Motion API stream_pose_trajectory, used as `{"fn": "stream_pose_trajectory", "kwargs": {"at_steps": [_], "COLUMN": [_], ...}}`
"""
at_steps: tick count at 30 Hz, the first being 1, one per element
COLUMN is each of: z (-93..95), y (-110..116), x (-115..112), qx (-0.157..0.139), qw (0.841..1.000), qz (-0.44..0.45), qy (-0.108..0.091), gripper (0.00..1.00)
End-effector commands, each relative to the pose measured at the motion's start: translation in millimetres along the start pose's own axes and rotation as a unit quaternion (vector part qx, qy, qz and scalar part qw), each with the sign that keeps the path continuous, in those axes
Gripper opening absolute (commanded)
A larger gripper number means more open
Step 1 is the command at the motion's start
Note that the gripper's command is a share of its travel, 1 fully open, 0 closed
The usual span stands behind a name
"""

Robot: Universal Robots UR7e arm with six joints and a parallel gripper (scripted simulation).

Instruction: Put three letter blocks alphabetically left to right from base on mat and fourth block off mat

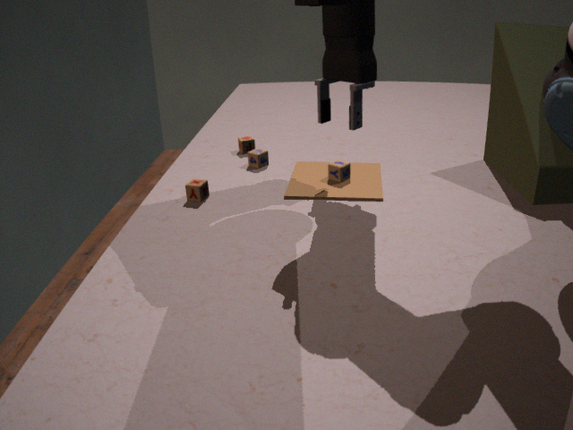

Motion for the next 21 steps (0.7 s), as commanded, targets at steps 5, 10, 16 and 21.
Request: {"fn": "stream_pose_trajectory", "kwargs": {"at_steps": [5, 10, 16, 21], "z": [1.8, 5.9, 13.4, 18.0], "y": [0, 0, 0, 0], "x": [0, 0, 0, 0], "qx": [0.000, 0.000, 0.000, 0.000], "qw": [1.000, 1.000, 1.000, 1.000], "qz": [0.000, 0.000, 0.000, 0.000], "qy": [0.001, 0.001, 0.001, 0.001], "gripper": [1.00, 1.00, 1.00, 1.00]}}
Point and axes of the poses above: the point where the finger pads meet when closed, its own z axis out along the fingers, its own x axis across the jaws, y = z × x, the point moved 9 cm from there along -z, back along the fingers, and after that the axes turned 14 degrees about -z, right-handed, at the moved point
